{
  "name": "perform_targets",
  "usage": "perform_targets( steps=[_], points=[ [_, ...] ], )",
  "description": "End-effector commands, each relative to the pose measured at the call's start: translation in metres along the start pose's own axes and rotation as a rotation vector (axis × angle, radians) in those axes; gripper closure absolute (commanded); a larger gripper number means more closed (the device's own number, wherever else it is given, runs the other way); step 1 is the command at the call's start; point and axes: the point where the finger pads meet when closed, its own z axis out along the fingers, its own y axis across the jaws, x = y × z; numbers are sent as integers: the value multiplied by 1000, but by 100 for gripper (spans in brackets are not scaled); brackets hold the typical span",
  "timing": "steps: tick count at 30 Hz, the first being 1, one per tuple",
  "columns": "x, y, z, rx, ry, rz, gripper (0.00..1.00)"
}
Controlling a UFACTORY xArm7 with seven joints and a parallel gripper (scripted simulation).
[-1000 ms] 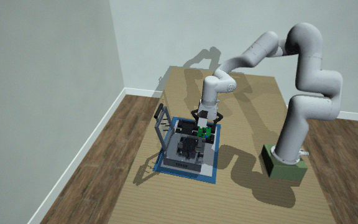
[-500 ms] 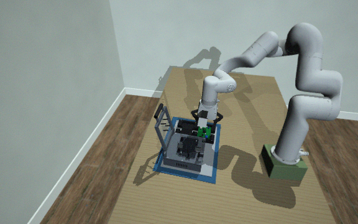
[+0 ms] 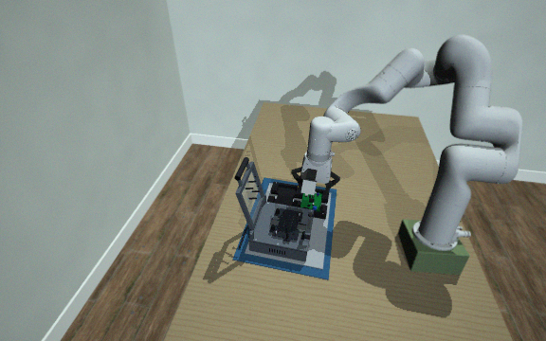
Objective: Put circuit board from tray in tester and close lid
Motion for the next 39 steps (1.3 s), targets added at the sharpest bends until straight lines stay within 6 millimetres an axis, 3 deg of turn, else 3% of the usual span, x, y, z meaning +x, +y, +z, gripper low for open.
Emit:
perform_targets(
  steps=[1,23,39],
  points=[
    [0,1,4,-3,-1,-1,0],
    [0,2,33,-3,-1,-1,0],
    [0,2,36,-3,-1,-1,0]
  ],
)
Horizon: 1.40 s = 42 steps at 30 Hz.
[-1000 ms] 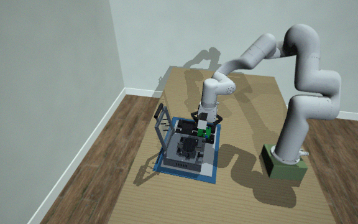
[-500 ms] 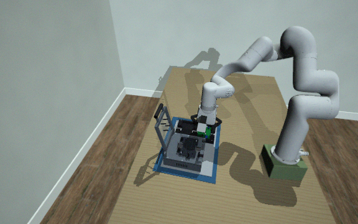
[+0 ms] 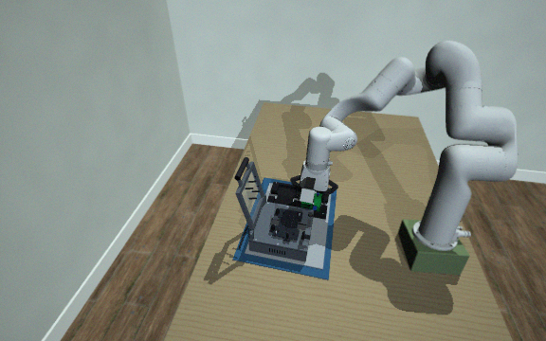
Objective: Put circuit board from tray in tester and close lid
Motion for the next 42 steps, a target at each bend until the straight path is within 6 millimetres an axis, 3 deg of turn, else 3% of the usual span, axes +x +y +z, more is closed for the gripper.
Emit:
perform_targets(
  steps=[1,42],
  points=[
    [0,1,-1,-3,-1,-1,0],
    [0,1,12,-3,-1,-1,0]
  ],
)
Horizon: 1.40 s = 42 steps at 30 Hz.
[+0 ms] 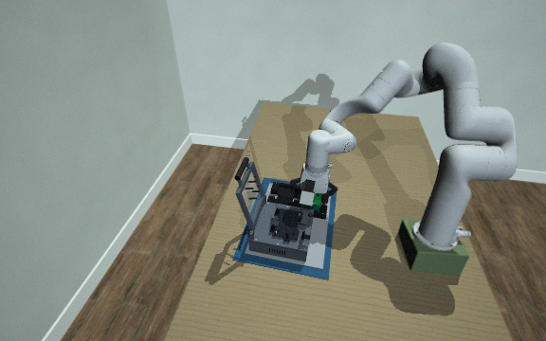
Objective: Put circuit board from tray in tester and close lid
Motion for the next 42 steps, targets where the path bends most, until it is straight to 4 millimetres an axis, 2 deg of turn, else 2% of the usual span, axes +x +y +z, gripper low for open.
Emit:
perform_targets(
  steps=[1,25,26,39,40,42],
  points=[
    [0,1,1,-3,-1,-1,0],
    [0,1,3,-3,-1,-1,0],
    [0,1,3,-3,-1,-1,5],
    [0,1,3,-3,-1,-1,5],
    [0,1,3,-3,-1,-1,11],
    [0,1,3,-3,-1,-1,11]
  ],
)
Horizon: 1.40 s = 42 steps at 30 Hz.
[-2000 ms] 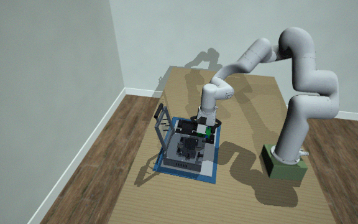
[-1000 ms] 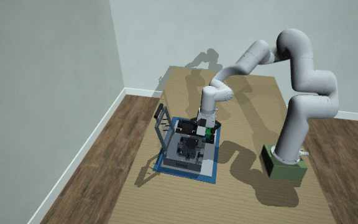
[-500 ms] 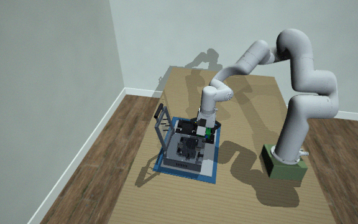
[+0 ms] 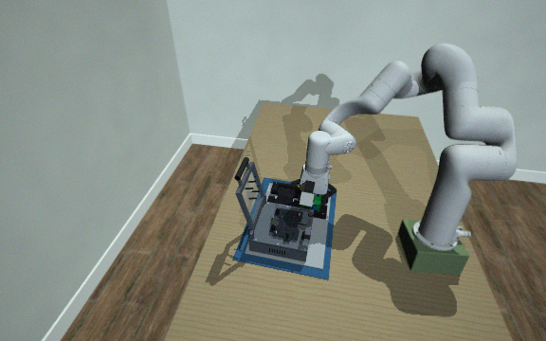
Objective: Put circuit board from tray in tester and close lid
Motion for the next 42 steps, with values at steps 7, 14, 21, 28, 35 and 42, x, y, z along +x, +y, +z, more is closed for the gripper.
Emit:
perform_targets(
  steps=[7,14,21,28,35,42],
  points=[
    [0,1,-1,-3,-1,-1,11],
    [0,1,-1,-3,-1,-1,15],
    [0,1,-1,-3,-1,-1,15],
    [0,1,-1,-3,-1,-1,19],
    [0,1,-1,-3,-1,-1,19],
    [0,1,-1,-3,-1,-1,21]
  ],
)
